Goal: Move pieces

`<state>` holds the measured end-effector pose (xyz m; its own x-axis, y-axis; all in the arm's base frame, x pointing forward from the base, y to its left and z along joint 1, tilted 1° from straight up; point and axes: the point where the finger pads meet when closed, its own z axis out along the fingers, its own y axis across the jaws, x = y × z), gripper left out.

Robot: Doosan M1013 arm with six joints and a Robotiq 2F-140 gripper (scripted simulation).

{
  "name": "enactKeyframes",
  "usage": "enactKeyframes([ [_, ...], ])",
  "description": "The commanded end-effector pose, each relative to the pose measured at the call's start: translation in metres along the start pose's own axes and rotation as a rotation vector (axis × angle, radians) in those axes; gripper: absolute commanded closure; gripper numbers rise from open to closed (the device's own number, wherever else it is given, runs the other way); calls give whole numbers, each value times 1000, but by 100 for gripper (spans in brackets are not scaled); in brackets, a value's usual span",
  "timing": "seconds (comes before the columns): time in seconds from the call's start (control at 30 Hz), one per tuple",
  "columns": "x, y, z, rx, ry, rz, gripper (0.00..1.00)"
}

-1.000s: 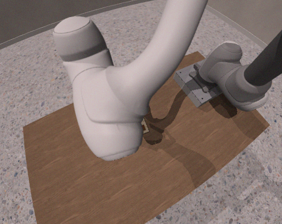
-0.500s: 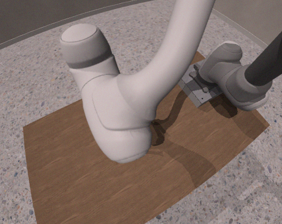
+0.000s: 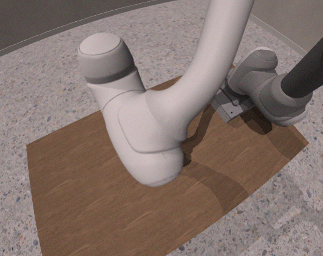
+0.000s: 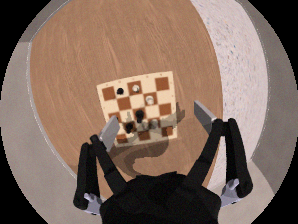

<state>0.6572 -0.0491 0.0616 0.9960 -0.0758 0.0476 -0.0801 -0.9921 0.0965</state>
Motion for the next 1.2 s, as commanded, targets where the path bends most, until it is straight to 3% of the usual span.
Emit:
enactKeyframes([
  [0.0, 0, 0, 1, 29, 8, -278, 0],
  [0.1, 0, 0, 2, 27, 13, -445, 0],
  [0.17, 0, 0, 2, 27, 13, -445, 0],
  [0.2, 0, 0, 2, 28, 18, -607, 0],
  [0.53, 0, 0, 2, 52, 29, -1117, 0],
  [0.57, 0, 0, 2, 59, 31, -1169, 78],
  [0.67, 0, 0, 2, 85, 37, -1323, 78],
  [0.73, 0, 0, 2, 85, 37, -1323, 78],
  [0.77, 0, 0, 2, 126, 46, -1466, 78],
  [0.8, 0, 0, 2, 136, 48, -1492, 78],
  [1.17, 0, 0, 2, 136, 48, -1492, 78],
])
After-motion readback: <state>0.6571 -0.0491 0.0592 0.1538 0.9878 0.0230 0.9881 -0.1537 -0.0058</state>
